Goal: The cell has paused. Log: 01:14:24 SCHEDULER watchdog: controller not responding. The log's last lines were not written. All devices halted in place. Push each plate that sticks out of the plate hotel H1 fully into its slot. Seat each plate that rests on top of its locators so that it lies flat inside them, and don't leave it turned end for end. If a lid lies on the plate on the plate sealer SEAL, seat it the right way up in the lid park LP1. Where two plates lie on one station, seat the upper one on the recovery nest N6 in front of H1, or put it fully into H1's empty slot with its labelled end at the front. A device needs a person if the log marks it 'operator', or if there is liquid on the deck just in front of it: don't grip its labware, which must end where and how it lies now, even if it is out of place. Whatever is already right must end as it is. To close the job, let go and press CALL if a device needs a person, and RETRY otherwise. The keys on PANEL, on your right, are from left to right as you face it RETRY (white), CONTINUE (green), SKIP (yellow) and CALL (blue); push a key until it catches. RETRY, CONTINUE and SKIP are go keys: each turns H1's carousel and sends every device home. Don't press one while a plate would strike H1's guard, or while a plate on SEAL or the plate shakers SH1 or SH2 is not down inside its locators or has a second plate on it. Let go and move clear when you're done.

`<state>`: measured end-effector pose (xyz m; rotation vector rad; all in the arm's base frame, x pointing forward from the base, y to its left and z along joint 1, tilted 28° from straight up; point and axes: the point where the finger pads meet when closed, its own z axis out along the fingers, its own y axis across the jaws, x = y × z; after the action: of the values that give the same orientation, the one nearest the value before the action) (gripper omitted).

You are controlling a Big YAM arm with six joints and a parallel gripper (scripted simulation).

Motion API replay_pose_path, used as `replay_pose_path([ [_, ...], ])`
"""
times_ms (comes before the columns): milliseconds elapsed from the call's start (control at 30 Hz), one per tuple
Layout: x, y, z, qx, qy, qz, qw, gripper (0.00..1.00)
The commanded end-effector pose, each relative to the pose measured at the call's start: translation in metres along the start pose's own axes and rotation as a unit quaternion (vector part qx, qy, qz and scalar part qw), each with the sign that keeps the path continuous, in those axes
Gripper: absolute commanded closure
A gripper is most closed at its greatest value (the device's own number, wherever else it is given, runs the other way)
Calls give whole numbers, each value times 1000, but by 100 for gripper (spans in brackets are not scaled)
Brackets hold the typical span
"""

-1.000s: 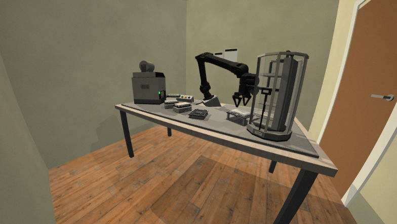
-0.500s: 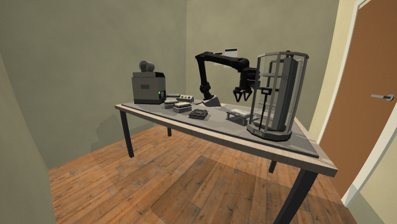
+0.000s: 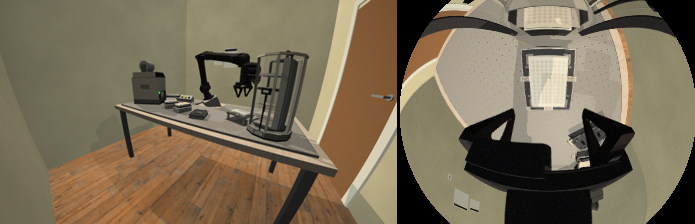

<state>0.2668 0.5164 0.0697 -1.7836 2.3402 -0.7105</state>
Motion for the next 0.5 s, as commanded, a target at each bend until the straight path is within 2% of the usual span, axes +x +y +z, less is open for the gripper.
replay_pose_path([
  [0,-15,-2,-45,1,-33,9,999,0],
  [133,-14,-1,-56,1,-33,9,999,0],
  [200,-14,-1,-56,1,-33,9,999,0],
  [233,-16,4,-49,1,-24,4,1000,0],
  [467,-13,-2,-80,1,-35,10,999,0],
])
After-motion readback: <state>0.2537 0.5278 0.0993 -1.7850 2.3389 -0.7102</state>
